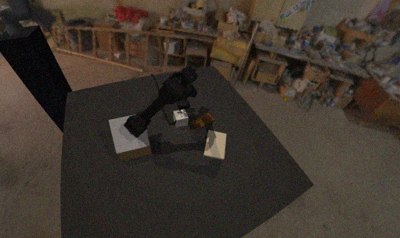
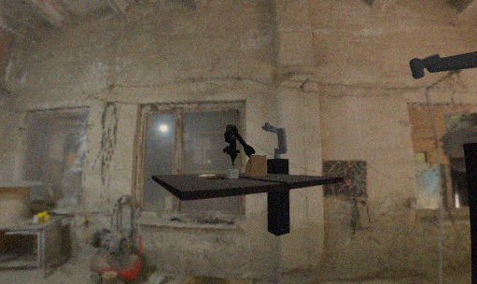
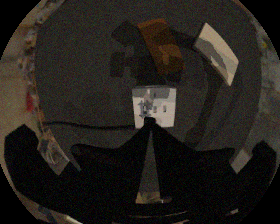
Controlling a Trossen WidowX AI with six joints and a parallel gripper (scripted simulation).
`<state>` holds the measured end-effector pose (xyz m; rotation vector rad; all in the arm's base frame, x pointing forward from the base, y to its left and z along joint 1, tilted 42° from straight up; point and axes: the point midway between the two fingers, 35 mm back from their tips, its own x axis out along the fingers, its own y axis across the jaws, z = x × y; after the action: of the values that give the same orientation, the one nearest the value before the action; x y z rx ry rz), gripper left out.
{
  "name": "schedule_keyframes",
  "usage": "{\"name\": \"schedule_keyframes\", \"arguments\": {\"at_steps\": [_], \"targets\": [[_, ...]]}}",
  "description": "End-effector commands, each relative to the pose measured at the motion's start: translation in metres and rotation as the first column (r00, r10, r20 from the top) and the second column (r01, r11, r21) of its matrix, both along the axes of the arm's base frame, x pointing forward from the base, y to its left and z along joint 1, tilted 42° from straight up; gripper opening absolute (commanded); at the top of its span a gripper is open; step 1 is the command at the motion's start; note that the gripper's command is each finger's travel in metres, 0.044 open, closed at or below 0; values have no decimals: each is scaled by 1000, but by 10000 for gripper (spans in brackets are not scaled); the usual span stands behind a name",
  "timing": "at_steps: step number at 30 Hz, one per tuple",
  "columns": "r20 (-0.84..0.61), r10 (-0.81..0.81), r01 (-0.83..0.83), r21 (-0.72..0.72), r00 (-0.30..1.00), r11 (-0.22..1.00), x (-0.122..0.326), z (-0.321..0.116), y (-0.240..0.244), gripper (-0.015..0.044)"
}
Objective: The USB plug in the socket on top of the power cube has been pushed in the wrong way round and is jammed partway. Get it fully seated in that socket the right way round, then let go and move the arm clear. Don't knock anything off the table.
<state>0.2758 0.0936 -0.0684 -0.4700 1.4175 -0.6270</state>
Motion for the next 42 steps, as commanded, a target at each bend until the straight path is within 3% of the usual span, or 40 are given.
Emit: {"name": "schedule_keyframes", "arguments": {"at_steps": [1, 20, 42], "targets": [[-72, 84, -84, 0, 994, 996, 0, 0, 0, 0], [-377, 428, -437, 67, 821, 897, 0, 0, 0, 0], [-622, 685, -717, 271, 378, 642, 0, 0, 0, 0]]}}
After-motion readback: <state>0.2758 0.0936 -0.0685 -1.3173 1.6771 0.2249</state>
